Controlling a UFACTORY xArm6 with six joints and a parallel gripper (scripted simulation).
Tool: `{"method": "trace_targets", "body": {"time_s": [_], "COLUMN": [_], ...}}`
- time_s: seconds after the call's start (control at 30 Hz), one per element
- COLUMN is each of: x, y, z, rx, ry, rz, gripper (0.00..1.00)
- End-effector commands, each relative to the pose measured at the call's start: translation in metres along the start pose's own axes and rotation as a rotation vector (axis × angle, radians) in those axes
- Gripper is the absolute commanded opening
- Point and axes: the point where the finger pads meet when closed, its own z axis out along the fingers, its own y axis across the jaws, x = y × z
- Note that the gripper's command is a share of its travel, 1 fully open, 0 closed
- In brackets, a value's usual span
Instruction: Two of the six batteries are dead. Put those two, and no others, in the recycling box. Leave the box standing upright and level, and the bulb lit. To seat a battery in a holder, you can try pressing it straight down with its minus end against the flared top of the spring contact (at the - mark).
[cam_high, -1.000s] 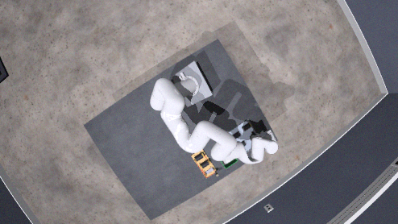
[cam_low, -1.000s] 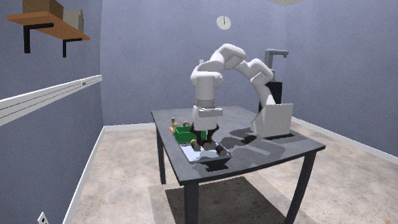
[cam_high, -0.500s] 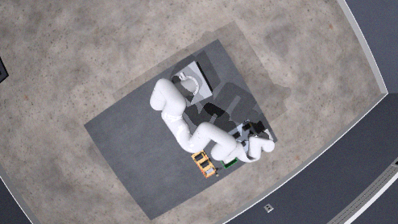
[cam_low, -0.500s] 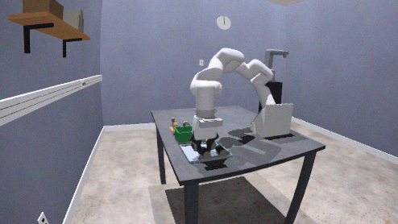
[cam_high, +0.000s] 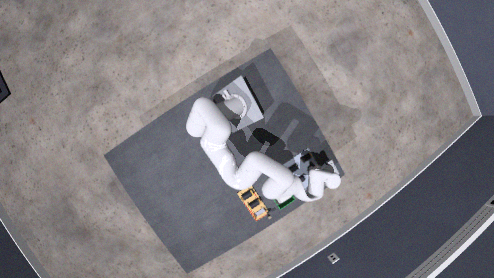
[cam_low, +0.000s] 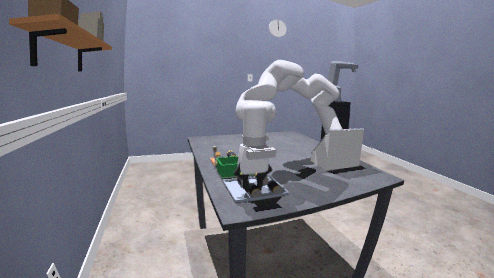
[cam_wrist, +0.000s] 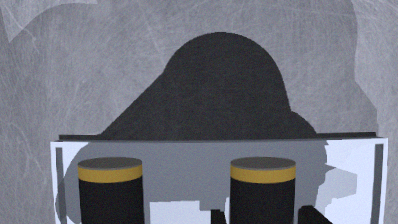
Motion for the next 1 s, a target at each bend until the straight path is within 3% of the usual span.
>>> {"method": "trace_targets", "body": {"time_s": [0.0, 0.6, 0.8, 0.97], "x": [0.0, 0.0, 0.0, 0.0], "y": [0.001, 0.001, 0.001, 0.001], "z": [-0.002, -0.004, -0.014, -0.037], "rx": [-0.003, -0.003, -0.003, -0.003], "ry": [0.002, 0.002, 0.002, 0.002], "rz": [0.001, 0.001, 0.001, 0.001], "gripper": [0.51, 0.51, 0.51, 0.51]}}
